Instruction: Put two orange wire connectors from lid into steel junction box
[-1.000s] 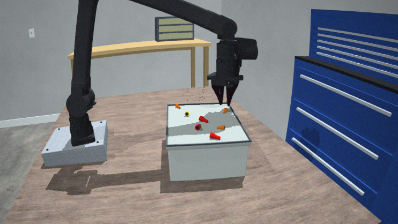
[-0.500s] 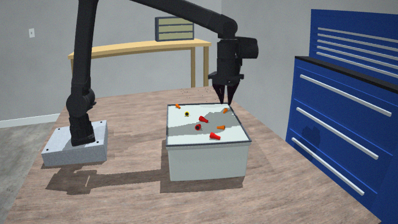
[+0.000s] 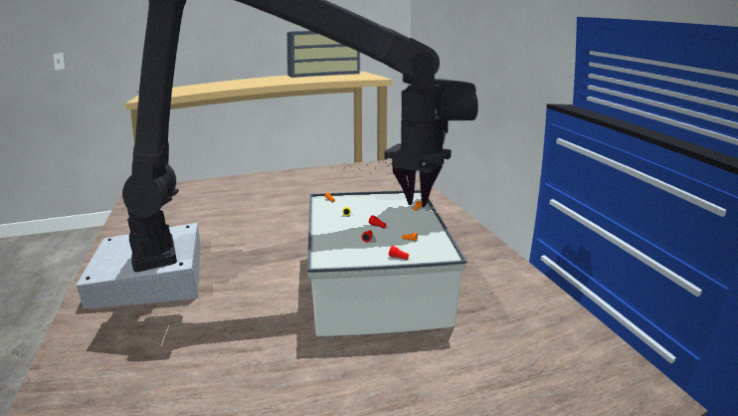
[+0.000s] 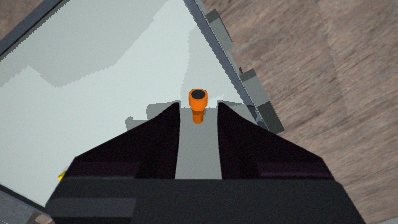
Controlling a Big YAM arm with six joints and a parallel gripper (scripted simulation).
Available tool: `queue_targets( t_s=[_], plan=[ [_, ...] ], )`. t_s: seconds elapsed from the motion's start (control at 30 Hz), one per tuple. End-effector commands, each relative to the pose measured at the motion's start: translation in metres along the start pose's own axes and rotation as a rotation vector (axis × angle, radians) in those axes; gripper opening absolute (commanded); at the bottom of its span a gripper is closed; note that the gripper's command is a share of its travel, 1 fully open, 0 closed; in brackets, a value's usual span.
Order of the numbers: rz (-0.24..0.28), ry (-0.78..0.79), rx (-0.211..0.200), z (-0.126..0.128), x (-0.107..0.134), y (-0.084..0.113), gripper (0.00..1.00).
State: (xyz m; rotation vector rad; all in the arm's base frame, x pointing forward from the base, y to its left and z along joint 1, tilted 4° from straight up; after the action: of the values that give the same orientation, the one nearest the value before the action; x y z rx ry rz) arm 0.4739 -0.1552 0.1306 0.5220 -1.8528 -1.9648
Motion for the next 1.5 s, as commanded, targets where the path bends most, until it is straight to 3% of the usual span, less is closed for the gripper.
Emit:
queue_targets(
  t_s=[0.0, 0.23, 0.27, 1.47],
  plan=[
    [0.001, -0.008, 0.001, -0.0061, -0.0083, -0.0131, 0.25],
    [-0.009, -0.006, 0.012, -0.0094, -0.0123, -0.0081, 0.25],
    [-0.010, -0.005, 0.013, -0.0097, -0.0126, -0.0077, 0.06],
    [-0.014, -0.004, 0.017, -0.0110, -0.0142, -0.0057, 0.06]
  ],
)
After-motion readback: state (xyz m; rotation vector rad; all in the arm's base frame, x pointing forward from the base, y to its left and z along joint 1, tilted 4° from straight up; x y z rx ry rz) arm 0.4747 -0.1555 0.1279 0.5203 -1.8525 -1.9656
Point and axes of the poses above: the point where the finger pads meet when closed, its own y axis back along the fingers, its own z axis across the jaws, x = y × z, the point moved 8 cm from there along y, back along the fingers, and after that the axes turned 6 degrees about -y, right-handed, at the moved point
